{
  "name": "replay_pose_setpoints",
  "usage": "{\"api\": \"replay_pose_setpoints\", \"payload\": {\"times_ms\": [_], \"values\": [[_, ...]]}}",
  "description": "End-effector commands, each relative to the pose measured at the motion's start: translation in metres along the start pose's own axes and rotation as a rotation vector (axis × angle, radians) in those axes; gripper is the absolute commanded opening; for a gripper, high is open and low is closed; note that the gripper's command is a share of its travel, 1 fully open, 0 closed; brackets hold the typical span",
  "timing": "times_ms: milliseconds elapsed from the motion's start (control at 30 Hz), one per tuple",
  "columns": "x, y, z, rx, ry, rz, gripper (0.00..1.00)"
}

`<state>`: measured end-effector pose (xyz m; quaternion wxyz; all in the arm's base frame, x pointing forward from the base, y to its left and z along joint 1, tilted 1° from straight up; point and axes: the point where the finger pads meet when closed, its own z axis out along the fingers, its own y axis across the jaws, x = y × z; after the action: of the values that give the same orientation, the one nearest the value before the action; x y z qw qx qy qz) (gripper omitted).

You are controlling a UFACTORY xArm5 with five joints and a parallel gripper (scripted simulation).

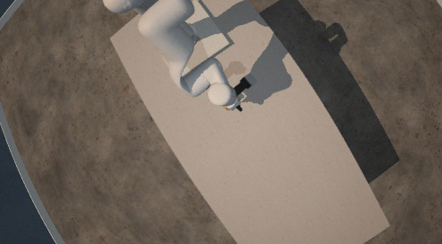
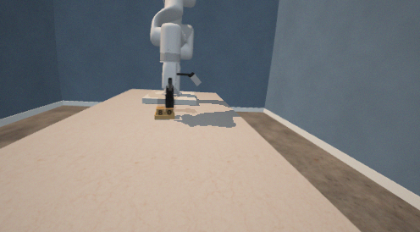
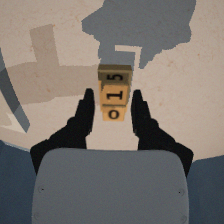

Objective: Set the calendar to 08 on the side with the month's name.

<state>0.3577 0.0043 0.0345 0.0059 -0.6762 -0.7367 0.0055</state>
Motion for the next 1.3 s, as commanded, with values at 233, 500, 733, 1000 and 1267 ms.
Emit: {"api": "replay_pose_setpoints", "payload": {"times_ms": [233, 500, 733, 1000, 1267], "values": [[0.0, 0.001, 0.014, -0.003, 0.0, 0.0, 0.49], [0.0, 0.001, 0.022, -0.003, 0.0, 0.0, 0.49], [0.0, 0.001, 0.026, -0.003, 0.0, 0.0, 0.49], [0.0, 0.001, 0.026, -0.003, 0.0, 0.0, 0.49], [0.0, 0.001, 0.026, -0.003, 0.0, 0.0, 0.49]]}}
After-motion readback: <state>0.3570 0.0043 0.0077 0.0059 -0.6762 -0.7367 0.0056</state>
